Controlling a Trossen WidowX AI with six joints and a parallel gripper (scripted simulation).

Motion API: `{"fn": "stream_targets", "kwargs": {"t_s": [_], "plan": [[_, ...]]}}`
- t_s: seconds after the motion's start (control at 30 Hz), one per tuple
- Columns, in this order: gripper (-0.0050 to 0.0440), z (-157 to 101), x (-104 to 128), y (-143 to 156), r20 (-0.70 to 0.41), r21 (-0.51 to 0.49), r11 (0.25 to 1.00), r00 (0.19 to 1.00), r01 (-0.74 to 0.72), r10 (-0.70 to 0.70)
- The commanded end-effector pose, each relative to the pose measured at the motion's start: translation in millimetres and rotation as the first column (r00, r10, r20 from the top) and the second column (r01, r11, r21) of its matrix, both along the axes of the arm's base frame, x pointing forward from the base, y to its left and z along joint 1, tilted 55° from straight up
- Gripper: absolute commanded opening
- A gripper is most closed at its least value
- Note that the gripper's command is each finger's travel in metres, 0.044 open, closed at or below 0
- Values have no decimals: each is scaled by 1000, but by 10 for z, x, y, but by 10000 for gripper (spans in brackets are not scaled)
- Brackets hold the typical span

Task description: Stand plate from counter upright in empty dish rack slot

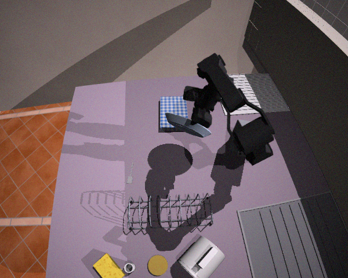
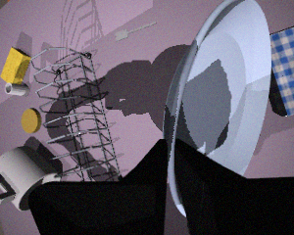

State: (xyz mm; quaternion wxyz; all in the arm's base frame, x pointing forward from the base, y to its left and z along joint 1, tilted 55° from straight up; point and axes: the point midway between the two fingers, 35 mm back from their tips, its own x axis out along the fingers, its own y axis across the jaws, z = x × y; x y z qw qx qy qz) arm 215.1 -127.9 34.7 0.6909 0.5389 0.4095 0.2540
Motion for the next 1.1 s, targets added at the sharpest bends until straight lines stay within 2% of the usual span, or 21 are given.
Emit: {"fn": "stream_targets", "kwargs": {"t_s": [0.0, 0.43, 0.67, 1.07], "plan": [[0, 15, 11, -38, -4, 9, 1000, 1000, 25, -25], [0, 103, -56, -160, -229, 205, 945, 951, 256, -208], [0, 108, -62, -166, -257, 223, 933, 940, 284, -225], [0, 129, -101, -160, -504, 342, 775, 800, 532, -326]]}}
